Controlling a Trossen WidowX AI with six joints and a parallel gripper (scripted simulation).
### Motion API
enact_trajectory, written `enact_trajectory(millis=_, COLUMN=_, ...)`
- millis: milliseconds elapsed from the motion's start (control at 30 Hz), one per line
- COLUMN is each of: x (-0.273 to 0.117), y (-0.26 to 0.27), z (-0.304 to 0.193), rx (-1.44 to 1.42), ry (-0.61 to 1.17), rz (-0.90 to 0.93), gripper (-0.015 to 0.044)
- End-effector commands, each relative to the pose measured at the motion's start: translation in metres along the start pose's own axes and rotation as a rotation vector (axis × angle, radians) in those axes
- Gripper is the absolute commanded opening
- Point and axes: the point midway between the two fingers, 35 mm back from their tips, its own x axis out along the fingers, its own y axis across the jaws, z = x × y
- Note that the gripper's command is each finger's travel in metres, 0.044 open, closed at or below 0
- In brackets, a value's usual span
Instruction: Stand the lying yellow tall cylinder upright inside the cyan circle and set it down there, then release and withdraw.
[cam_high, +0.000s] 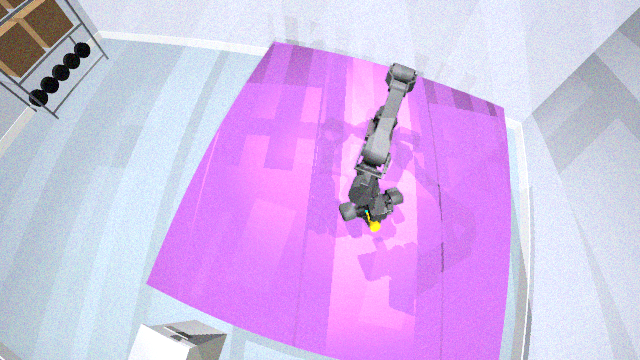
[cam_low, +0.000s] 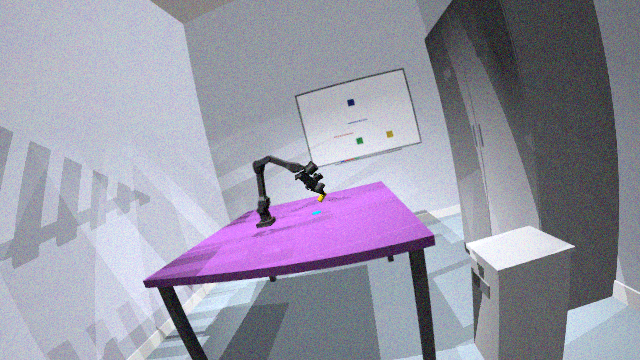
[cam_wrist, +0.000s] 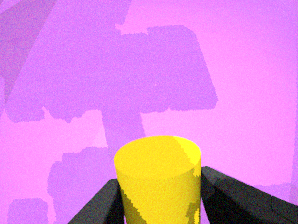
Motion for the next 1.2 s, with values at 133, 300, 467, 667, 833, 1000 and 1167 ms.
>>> enact_trajectory(millis=133, x=-0.0016, y=-0.0024, z=0.0016, rx=0.011, ry=-0.061, rz=0.003, gripper=0.0105)
enact_trajectory(millis=300, x=-0.0015, y=-0.0040, z=0.0017, rx=0.015, ry=-0.095, rz=0.006, gripper=0.0105)
enact_trajectory(millis=467, x=-0.0018, y=-0.0053, z=0.0017, rx=0.019, ry=-0.128, rz=0.010, gripper=0.0105)
enact_trajectory(millis=667, x=-0.0024, y=-0.0068, z=0.0015, rx=0.021, ry=-0.168, rz=0.014, gripper=0.0105)
enact_trajectory(millis=833, x=-0.0031, y=-0.0078, z=0.0012, rx=0.023, ry=-0.201, rz=0.017, gripper=0.0105)
enact_trajectory(millis=1000, x=-0.0041, y=-0.0086, z=0.0008, rx=0.023, ry=-0.233, rz=0.021, gripper=0.0105)
enact_trajectory(millis=1167, x=-0.0054, y=-0.0093, z=0.0003, rx=0.023, ry=-0.265, rz=0.024, gripper=0.0105)
